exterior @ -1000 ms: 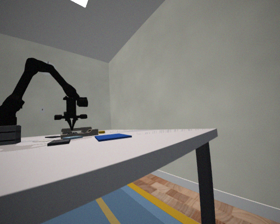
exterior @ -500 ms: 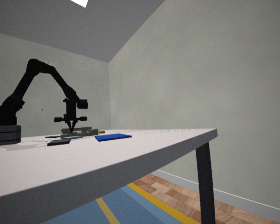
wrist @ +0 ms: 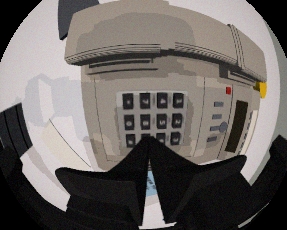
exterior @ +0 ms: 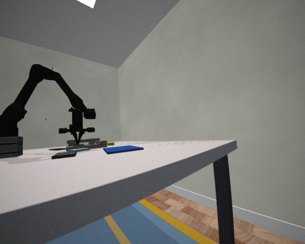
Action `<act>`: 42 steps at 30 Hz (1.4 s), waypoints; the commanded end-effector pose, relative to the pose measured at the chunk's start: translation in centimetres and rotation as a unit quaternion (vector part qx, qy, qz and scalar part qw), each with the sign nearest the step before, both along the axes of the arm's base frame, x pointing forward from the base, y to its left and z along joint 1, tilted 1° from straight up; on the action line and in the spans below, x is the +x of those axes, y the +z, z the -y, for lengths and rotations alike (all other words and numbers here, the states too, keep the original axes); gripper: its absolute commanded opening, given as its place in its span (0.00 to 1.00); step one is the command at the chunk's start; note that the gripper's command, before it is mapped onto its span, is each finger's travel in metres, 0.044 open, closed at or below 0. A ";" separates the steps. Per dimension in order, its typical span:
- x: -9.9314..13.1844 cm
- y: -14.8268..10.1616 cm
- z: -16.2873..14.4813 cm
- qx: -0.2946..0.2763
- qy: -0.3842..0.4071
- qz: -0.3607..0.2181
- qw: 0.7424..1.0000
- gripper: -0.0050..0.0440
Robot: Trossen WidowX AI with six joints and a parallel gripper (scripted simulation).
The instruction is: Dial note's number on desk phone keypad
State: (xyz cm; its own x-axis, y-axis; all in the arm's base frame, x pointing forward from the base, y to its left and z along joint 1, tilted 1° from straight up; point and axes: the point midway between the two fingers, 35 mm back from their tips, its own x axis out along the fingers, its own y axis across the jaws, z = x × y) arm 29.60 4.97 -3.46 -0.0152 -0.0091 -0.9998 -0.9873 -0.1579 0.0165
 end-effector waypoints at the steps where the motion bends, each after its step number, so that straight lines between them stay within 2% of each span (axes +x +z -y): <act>1: -0.1 -0.1 0.1 -0.001 0.002 -0.002 1.000 0.00; 35: -0.2 -0.3 0.1 -0.001 0.002 -0.002 1.000 0.00; 40: -0.1 2.4 0.0 -0.001 0.002 -0.002 1.000 0.00; 42: -0.1 2.7 0.0 -0.001 0.002 -0.002 1.000 0.00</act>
